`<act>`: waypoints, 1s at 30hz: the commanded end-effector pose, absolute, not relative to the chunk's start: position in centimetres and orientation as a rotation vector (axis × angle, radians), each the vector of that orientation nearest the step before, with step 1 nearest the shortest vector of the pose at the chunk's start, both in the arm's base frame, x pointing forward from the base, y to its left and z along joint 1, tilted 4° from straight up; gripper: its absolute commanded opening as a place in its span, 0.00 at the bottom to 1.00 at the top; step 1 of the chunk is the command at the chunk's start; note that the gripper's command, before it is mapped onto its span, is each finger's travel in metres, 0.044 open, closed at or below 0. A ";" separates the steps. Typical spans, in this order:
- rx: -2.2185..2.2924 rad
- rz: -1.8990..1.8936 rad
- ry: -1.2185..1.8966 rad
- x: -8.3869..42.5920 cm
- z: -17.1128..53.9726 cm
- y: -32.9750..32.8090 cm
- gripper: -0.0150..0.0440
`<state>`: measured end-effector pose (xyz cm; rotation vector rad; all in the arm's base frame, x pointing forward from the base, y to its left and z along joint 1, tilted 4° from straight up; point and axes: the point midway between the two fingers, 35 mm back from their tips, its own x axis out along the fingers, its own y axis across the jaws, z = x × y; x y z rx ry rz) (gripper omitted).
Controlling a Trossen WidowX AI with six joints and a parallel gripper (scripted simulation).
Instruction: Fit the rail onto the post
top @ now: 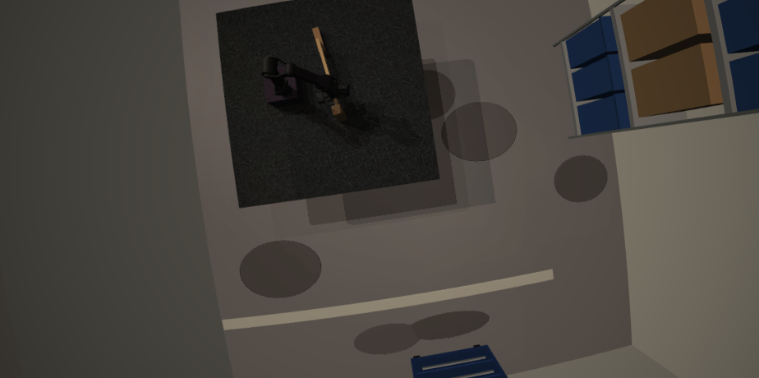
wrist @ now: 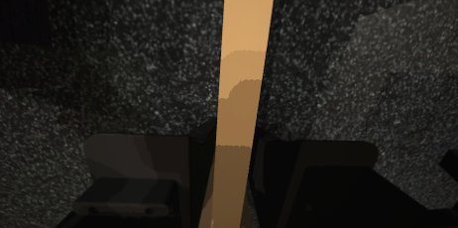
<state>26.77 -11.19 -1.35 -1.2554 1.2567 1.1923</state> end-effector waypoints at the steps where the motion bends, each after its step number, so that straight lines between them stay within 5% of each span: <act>1: -1.264 1.183 1.261 26.9 -1.1 -11.7 0.25; 30: -1.254 1.195 1.257 26.8 -1.4 -11.8 0.30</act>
